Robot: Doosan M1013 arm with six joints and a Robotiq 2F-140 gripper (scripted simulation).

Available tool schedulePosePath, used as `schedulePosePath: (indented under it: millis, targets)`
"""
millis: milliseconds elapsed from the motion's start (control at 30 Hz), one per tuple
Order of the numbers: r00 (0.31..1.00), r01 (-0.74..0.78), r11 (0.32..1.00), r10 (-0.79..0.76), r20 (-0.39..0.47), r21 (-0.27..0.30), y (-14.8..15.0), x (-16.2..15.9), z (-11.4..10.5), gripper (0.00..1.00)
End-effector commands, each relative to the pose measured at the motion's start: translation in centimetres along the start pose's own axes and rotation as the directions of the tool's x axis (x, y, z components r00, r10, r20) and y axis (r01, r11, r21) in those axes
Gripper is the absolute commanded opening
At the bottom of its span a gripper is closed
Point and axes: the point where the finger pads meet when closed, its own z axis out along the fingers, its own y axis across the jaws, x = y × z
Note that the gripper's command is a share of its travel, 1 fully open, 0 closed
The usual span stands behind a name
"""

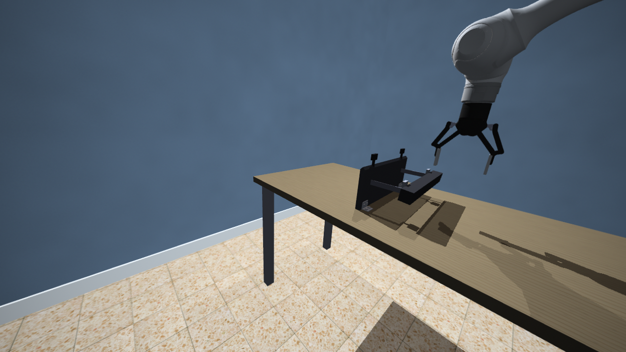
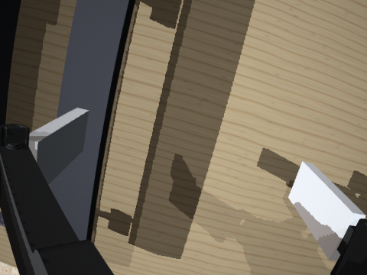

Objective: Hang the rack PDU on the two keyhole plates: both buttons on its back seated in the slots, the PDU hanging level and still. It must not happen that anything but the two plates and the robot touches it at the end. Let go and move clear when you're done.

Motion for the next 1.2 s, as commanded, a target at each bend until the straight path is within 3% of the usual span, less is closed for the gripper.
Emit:
schedulePosePath:
  millis: [0, 1167]
  targets:
    - [1.0, -0.004, 1.0, 0.003, 0.002, 0.002, 1.5, 0.2, 0.0, 1.0]
    - [1.0, -0.004, 1.0, 0.003, 0.002, 0.002, 2.7, 0.2, 0.0, 1.0]
